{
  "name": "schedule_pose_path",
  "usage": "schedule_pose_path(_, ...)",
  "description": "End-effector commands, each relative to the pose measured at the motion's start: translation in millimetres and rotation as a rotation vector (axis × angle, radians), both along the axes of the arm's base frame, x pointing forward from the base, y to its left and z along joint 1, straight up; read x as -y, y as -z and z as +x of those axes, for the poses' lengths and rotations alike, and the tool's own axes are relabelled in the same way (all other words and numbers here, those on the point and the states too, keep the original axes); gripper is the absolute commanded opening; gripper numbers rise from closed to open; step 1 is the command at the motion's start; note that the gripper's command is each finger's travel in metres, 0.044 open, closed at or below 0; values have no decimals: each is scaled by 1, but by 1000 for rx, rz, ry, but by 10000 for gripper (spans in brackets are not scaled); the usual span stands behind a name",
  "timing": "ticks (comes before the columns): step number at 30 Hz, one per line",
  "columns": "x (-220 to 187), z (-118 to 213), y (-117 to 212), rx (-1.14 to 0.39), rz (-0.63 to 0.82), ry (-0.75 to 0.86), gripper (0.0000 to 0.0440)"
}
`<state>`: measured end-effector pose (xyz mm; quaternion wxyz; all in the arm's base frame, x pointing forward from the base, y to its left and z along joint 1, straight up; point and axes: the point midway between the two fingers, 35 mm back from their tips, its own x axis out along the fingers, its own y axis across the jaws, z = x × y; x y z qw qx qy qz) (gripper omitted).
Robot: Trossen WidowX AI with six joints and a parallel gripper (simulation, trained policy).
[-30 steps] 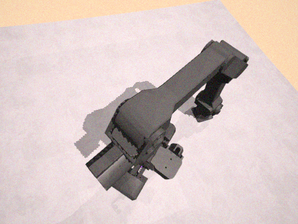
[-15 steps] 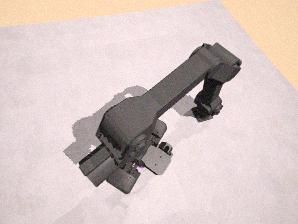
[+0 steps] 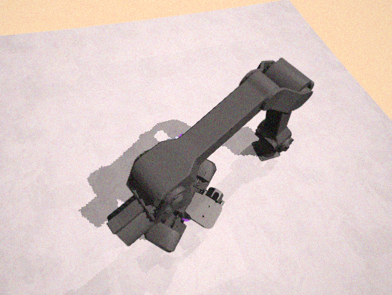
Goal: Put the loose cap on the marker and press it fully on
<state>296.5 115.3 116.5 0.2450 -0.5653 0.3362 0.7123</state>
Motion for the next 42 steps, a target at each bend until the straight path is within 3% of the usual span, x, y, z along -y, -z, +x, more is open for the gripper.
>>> schedule_pose_path(1,2,-2,10,-15,-5,-17,297)
schedule_pose_path(19,3,-7,51,-32,-5,-103,267)
schedule_pose_path(24,4,-9,58,-25,-9,-129,235)
schedule_pose_path(26,4,-9,59,-18,-12,-136,197)
schedule_pose_path(29,5,-8,55,6,-12,-141,120)
schedule_pose_path(31,7,-6,49,24,-8,-135,102)
schedule_pose_path(42,21,6,9,131,-3,-113,113)
